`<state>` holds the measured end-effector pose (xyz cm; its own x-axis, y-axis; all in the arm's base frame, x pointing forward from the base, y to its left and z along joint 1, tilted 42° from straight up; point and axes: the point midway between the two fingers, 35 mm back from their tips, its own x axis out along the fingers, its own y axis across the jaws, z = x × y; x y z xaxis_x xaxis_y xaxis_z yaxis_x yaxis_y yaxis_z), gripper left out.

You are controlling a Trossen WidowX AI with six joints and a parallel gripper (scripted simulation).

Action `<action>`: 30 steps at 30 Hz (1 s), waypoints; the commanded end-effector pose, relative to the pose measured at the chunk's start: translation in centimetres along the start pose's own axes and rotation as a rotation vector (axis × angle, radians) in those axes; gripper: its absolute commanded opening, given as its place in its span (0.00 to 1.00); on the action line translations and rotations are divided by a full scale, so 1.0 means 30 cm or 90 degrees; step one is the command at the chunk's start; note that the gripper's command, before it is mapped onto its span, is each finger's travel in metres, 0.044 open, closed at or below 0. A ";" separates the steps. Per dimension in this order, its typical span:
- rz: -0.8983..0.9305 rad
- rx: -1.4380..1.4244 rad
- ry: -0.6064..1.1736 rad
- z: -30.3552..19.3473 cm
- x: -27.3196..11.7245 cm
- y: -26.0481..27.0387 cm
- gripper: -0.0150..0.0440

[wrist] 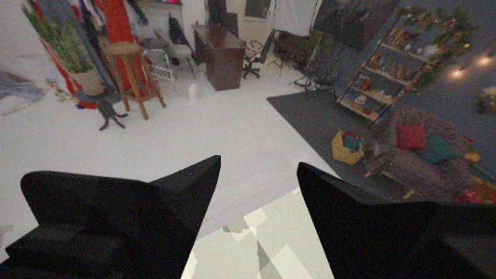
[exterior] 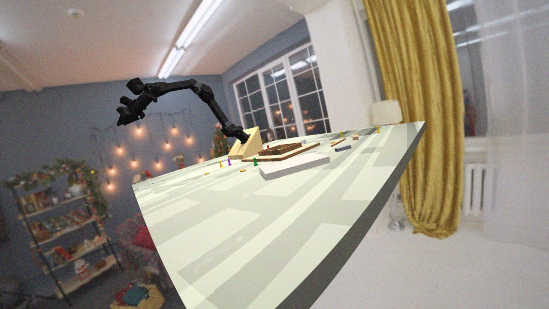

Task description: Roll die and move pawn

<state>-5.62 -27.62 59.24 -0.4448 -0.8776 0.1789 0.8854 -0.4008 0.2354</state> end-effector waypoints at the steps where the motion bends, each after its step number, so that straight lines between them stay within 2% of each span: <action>1: 0.055 -0.023 0.057 -0.125 0.035 0.130 0.72; 8: 0.167 -0.018 0.190 -0.396 0.029 0.411 0.72; 14: 0.260 -0.026 0.285 -0.595 -0.079 0.638 0.72; 21: 0.362 -0.095 0.395 -0.855 -0.298 0.857 0.72; 30: 0.467 -0.187 0.529 -1.164 -0.679 1.030 0.72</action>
<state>32.05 -33.90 32.64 0.2789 -0.8380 -0.4690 0.9588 0.2701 0.0876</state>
